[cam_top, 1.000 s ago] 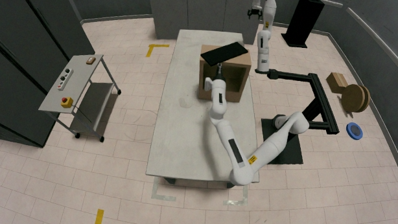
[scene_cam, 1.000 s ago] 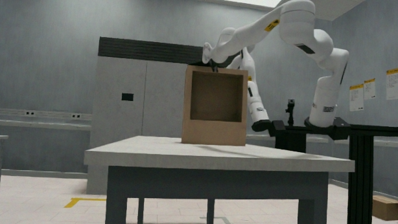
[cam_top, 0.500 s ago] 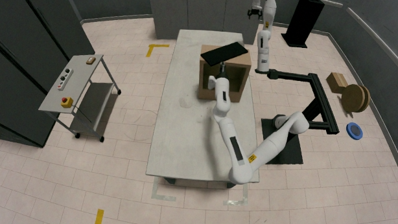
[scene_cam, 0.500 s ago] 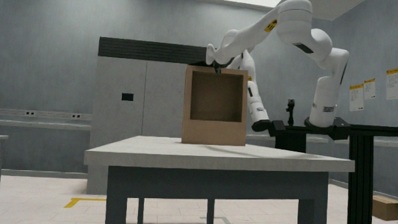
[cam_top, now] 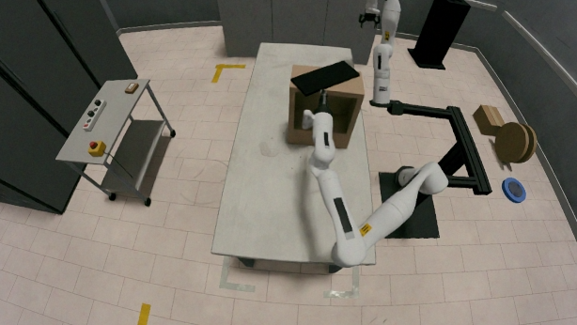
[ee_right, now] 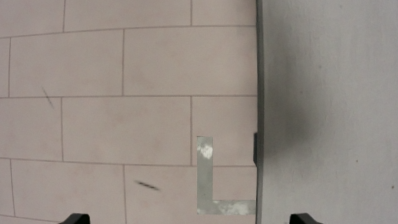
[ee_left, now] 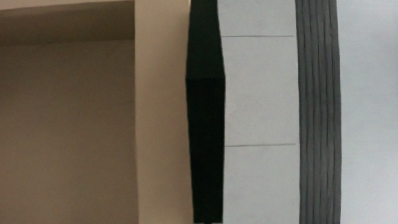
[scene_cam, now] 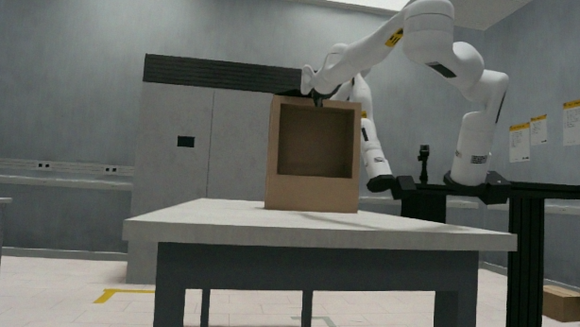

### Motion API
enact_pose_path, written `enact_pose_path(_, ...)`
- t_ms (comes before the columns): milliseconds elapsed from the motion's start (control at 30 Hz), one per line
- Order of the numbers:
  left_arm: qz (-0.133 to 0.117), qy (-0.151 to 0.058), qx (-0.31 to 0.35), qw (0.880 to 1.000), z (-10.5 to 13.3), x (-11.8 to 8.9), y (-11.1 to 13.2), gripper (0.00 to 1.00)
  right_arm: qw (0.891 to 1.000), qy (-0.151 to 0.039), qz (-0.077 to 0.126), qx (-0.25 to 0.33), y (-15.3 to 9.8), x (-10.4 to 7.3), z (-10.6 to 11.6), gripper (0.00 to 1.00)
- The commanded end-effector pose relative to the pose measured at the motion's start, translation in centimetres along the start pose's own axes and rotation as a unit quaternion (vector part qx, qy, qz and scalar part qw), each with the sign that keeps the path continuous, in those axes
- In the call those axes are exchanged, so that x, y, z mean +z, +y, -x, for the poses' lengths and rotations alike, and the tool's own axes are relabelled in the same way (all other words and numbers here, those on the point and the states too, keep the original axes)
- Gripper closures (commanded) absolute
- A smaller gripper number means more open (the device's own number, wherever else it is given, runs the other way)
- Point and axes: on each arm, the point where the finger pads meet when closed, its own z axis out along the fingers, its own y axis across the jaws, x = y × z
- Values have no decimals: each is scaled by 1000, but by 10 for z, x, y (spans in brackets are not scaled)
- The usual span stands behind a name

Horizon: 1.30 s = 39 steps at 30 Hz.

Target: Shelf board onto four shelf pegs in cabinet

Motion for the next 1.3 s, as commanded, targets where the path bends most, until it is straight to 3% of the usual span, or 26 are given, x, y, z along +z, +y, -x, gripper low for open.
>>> enact_pose_path(0, 0, 0, 1, 1000, 0, 0, 1, 903, 1000, -1, 0, 0, 0, 0, 0, 2)
enact_pose_path(800, 0, 0, 1, 1000, -10, 0, 1, 903, 1000, -1, 0, 0, 0, 0, 0, 2)
enact_pose_path(1267, 0, 0, 1, 1000, -42, 0, 1, 903, 1000, -1, 0, 0, 0, 0, 0, 2)
